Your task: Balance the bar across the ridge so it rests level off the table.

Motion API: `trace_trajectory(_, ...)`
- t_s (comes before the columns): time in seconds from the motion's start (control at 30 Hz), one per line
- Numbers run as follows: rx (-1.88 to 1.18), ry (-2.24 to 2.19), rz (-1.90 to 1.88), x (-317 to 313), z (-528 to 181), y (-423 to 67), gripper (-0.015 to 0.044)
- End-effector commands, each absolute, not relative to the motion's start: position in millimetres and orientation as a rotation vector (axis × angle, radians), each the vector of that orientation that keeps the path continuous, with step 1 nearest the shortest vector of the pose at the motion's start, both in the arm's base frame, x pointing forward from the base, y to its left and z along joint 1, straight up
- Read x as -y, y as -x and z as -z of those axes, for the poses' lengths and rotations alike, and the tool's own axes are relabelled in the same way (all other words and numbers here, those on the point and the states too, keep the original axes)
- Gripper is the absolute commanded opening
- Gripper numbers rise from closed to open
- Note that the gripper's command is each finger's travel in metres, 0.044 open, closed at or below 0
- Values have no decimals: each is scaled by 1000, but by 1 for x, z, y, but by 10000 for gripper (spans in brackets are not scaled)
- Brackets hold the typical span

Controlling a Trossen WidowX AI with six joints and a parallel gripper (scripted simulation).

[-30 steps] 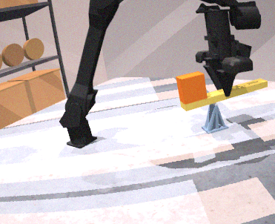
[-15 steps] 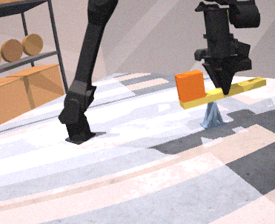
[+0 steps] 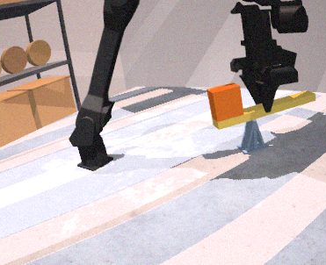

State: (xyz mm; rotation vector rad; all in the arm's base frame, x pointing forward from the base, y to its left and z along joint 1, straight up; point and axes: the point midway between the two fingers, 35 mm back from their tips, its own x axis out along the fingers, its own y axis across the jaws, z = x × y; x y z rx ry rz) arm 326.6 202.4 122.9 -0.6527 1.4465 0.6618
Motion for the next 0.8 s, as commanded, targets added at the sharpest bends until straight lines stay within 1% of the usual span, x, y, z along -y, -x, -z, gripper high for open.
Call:
trace_trajectory(0.0, -1438, 654, -660, -202, -125, -327, 0)
trace_trajectory(0.77, -1438, 654, -660, -202, -123, -327, 0)
